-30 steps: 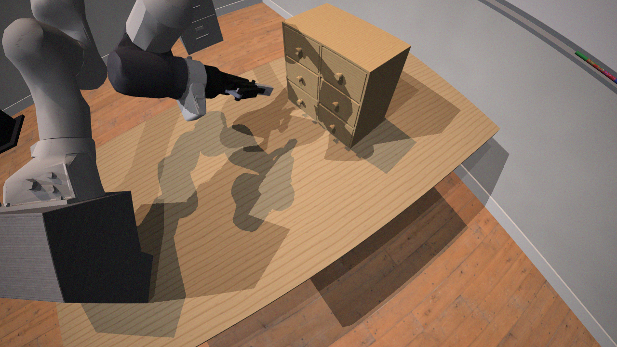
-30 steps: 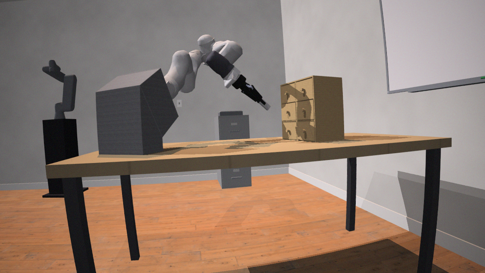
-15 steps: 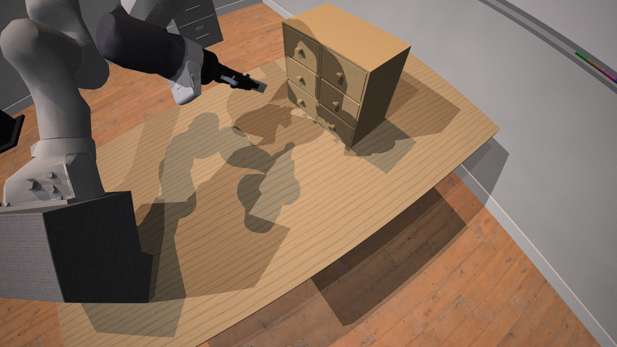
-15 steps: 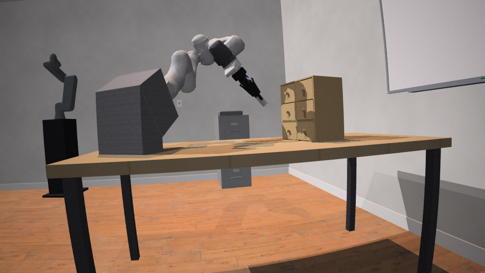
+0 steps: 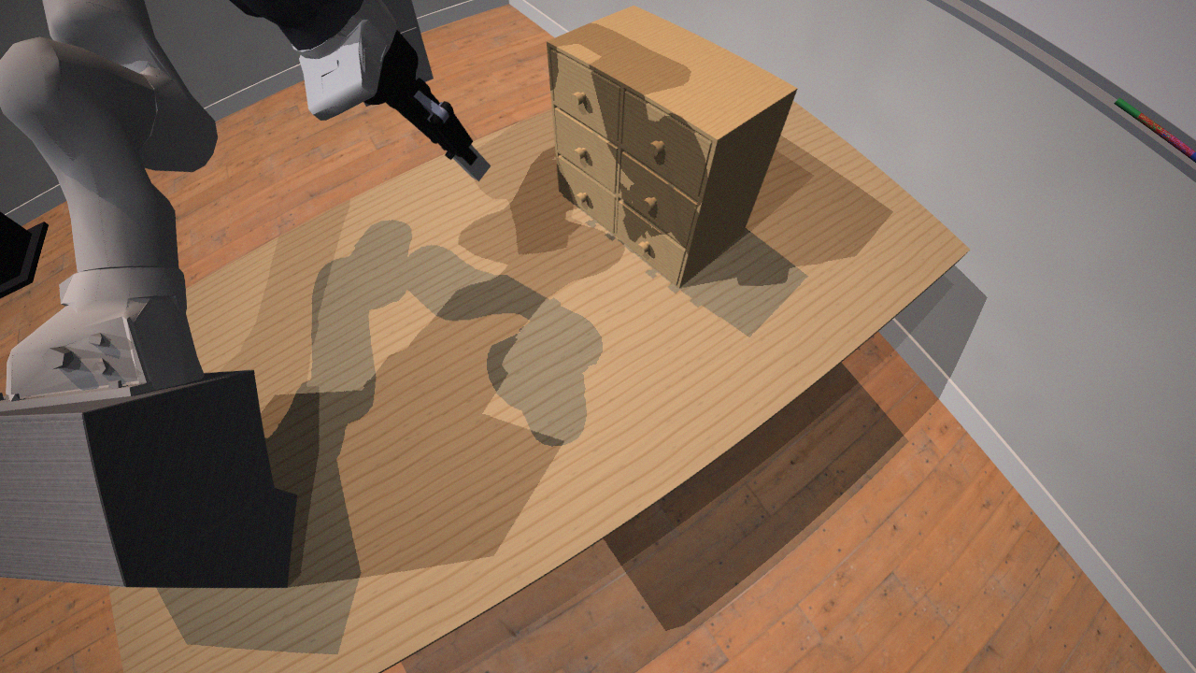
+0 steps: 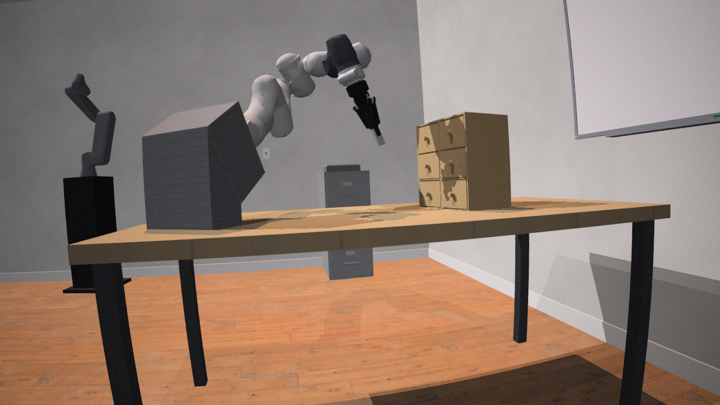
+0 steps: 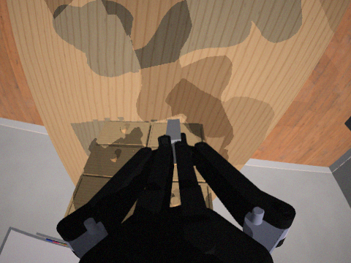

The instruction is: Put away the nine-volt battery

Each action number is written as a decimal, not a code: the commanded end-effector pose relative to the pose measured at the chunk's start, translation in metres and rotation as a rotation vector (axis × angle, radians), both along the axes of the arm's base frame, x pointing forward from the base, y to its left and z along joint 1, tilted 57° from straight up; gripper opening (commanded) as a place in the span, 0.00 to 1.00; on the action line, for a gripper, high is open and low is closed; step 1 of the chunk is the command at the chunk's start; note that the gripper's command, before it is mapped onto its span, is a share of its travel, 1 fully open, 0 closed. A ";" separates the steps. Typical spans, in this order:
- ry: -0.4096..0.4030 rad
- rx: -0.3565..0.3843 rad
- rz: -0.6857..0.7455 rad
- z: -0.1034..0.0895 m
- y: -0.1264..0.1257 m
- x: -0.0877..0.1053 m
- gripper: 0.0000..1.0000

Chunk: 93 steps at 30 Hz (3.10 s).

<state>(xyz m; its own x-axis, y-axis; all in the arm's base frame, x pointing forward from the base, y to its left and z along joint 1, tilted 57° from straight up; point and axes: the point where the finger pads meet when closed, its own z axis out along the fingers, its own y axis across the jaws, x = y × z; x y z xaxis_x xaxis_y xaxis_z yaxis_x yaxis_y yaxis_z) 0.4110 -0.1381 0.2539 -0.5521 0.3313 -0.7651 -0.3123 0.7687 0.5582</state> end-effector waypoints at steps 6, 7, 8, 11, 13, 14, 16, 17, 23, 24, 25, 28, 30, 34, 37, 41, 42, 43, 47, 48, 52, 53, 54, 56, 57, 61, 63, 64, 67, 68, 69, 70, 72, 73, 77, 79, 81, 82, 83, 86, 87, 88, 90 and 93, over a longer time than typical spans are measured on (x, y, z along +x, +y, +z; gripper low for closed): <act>0.269 0.030 0.141 -0.003 -0.006 -0.039 0.00; 0.284 0.025 0.153 -0.003 -0.007 -0.043 0.00; 0.296 0.020 0.164 -0.003 -0.008 -0.045 0.00; 0.326 0.008 0.188 -0.003 -0.010 -0.051 0.00; 0.332 0.006 0.193 -0.003 -0.010 -0.053 0.00; 0.332 0.006 0.193 -0.003 -0.010 -0.053 0.00; 0.341 0.002 0.201 -0.003 -0.011 -0.055 0.00; 0.344 0.001 0.203 -0.003 -0.011 -0.055 0.00; 0.347 0.000 0.205 -0.003 -0.012 -0.056 0.00; 0.347 0.000 0.205 -0.003 -0.012 -0.056 0.00; 0.347 0.000 0.205 -0.003 -0.012 -0.056 0.00; 0.347 0.000 0.205 -0.003 -0.012 -0.056 0.00; 0.347 0.000 0.205 -0.003 -0.012 -0.056 0.00; 0.347 0.000 0.205 -0.003 -0.012 -0.056 0.00; 0.347 0.000 0.205 -0.003 -0.012 -0.056 0.00; 0.347 0.000 0.205 -0.003 -0.012 -0.056 0.00; 0.347 0.000 0.205 -0.003 -0.012 -0.056 0.00; 0.347 0.000 0.205 -0.003 -0.012 -0.056 0.00; 0.347 0.000 0.205 -0.003 -0.012 -0.056 0.00; 0.347 0.000 0.205 -0.003 -0.012 -0.056 0.00; 0.347 0.000 0.205 -0.003 -0.012 -0.056 0.00; 0.340 -0.003 0.204 -0.003 -0.012 -0.055 1.00; 0.340 -0.003 0.204 -0.003 -0.012 -0.055 1.00; 0.340 -0.003 0.204 -0.003 -0.012 -0.055 1.00; 0.340 -0.003 0.204 -0.003 -0.012 -0.055 1.00; 0.340 -0.003 0.204 -0.003 -0.012 -0.055 1.00; 0.340 -0.003 0.204 -0.003 -0.012 -0.055 1.00; 0.340 -0.003 0.204 -0.003 -0.012 -0.055 1.00; 0.340 -0.003 0.204 -0.003 -0.012 -0.055 1.00; 0.340 -0.003 0.204 -0.003 -0.012 -0.055 1.00; 0.340 -0.003 0.204 -0.003 -0.012 -0.055 1.00; 0.340 -0.003 0.204 -0.003 -0.012 -0.055 1.00; 0.340 -0.003 0.204 -0.003 -0.012 -0.055 1.00; 0.340 -0.003 0.204 -0.003 -0.012 -0.055 1.00; 0.340 -0.003 0.204 -0.003 -0.012 -0.055 1.00; 0.340 -0.003 0.204 -0.003 -0.012 -0.055 1.00; 0.340 -0.003 0.204 -0.003 -0.012 -0.055 1.00; 0.340 -0.003 0.204 -0.003 -0.012 -0.055 1.00; 0.340 -0.003 0.204 -0.003 -0.012 -0.055 1.00; 0.340 -0.003 0.204 -0.003 -0.012 -0.055 1.00; 0.340 -0.003 0.204 -0.003 -0.012 -0.055 1.00; 0.340 -0.003 0.204 -0.003 -0.012 -0.055 1.00; 0.340 -0.003 0.204 -0.003 -0.012 -0.055 1.00; 0.340 -0.003 0.204 -0.003 -0.012 -0.055 1.00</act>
